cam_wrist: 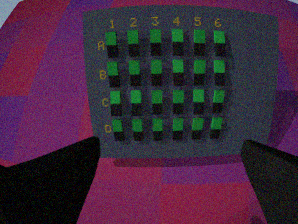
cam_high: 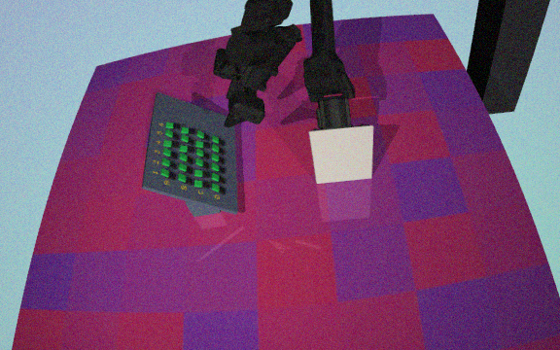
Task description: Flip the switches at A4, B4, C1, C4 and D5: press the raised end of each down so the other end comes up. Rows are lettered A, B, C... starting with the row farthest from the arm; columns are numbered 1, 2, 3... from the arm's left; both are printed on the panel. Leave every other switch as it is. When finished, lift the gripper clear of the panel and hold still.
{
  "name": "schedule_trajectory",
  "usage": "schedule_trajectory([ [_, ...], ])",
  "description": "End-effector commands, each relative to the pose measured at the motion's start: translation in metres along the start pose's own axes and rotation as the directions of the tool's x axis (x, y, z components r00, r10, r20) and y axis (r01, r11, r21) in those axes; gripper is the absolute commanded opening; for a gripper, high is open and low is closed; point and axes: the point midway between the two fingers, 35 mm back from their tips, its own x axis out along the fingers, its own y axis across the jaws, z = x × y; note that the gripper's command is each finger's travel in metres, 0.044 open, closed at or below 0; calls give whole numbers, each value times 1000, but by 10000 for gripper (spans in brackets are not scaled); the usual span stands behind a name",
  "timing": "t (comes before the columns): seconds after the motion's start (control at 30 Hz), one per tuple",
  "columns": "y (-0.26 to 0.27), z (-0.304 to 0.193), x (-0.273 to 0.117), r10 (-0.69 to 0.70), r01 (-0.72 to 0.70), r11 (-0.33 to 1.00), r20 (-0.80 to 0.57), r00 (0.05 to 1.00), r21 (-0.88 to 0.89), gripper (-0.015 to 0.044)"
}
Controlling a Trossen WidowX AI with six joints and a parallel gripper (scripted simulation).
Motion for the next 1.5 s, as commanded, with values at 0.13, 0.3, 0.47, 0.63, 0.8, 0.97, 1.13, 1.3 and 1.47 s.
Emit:
schedule_trajectory([
  [0.13, 5, 18, 32, 19, -19, 1000, -15, 1000, -5, 269],
  [0.3, -10, 46, 80, -3, 3, 999, 11, 1000, -38, 137],
  [0.47, -19, 53, 93, -20, 22, 998, 26, 999, -57, 6],
  [0.63, -18, 53, 106, -18, 19, 998, 34, 999, -56, 0],
  [0.8, -20, 53, 128, -20, 23, 998, 53, 998, -56, 0],
  [0.97, -20, 53, 134, -21, 24, 998, 54, 998, -56, 0],
  [1.13, -20, 53, 139, -21, 24, 998, 54, 998, -56, 0],
  [1.3, -21, 53, 146, -21, 24, 998, 54, 998, -56, 0],
  [1.47, -21, 54, 152, -21, 24, 998, 54, 998, -56, 0],
])
